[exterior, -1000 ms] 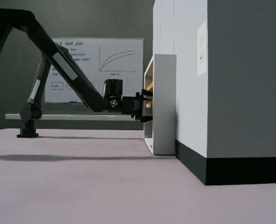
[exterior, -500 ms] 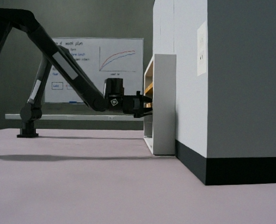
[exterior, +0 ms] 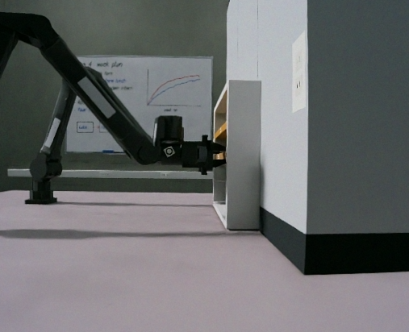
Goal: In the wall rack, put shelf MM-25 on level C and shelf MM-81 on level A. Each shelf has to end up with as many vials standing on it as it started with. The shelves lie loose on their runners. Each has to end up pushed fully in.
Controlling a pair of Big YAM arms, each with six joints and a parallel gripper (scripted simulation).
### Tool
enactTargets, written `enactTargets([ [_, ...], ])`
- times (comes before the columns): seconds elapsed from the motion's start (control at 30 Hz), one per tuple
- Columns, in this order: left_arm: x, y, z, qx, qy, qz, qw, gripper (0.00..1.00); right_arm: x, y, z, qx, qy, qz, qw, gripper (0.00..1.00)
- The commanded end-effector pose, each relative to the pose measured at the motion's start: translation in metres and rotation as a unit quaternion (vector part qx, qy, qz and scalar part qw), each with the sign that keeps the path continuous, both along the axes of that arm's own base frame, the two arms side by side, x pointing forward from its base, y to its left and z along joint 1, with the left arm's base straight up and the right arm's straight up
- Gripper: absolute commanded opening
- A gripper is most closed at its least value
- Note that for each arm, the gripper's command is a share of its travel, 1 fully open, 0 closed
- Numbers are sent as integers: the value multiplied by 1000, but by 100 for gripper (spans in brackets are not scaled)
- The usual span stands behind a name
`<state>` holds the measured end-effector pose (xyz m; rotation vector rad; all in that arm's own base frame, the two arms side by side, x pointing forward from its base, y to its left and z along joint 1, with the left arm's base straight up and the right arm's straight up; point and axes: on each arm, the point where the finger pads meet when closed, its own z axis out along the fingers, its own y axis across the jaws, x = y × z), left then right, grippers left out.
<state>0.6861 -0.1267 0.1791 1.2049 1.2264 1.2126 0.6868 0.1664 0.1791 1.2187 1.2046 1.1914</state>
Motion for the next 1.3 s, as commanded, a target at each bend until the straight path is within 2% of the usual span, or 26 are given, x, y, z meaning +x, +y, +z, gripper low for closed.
enactTargets([
  [0.0,0,-3,22,-1,-16,-1,1000,12,-2,2,17,4,-11,1,1000,12],
  [1.27,-88,-4,33,-5,-26,0,1000,12,-89,5,30,7,-24,2,1000,12],
])
